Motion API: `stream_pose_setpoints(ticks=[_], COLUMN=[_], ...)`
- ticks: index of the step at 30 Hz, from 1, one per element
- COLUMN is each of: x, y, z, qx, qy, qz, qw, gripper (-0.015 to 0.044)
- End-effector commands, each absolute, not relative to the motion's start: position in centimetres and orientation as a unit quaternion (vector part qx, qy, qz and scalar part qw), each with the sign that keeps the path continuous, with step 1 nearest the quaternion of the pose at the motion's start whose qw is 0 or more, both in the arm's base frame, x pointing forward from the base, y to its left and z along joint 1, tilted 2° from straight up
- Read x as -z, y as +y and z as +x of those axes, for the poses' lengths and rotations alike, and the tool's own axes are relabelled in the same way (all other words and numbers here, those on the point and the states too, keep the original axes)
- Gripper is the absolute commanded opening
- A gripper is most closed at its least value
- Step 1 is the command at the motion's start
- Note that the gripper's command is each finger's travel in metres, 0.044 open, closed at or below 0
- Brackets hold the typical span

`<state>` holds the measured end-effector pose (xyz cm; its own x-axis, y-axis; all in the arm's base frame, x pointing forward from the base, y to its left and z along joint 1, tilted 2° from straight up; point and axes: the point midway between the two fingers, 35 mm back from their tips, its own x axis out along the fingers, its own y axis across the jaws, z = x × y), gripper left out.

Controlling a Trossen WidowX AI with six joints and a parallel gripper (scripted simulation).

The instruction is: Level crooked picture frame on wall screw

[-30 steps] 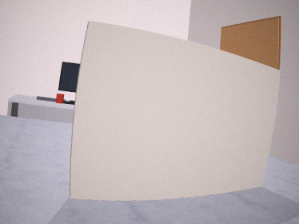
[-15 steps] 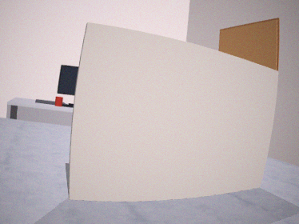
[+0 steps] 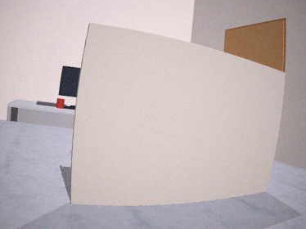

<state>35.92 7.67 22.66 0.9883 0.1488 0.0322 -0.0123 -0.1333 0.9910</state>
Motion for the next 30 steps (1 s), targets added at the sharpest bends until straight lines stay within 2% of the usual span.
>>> stream_pose_setpoints(ticks=[1, 30], x=[-23.72, -24.14], y=[7.55, 7.49], z=[35.93, 35.92], qx=[-0.07, -0.07], qy=[0.035, 0.035], qz=[0.752, 0.752], qw=[0.655, 0.655], gripper=[0.0, 0.0])
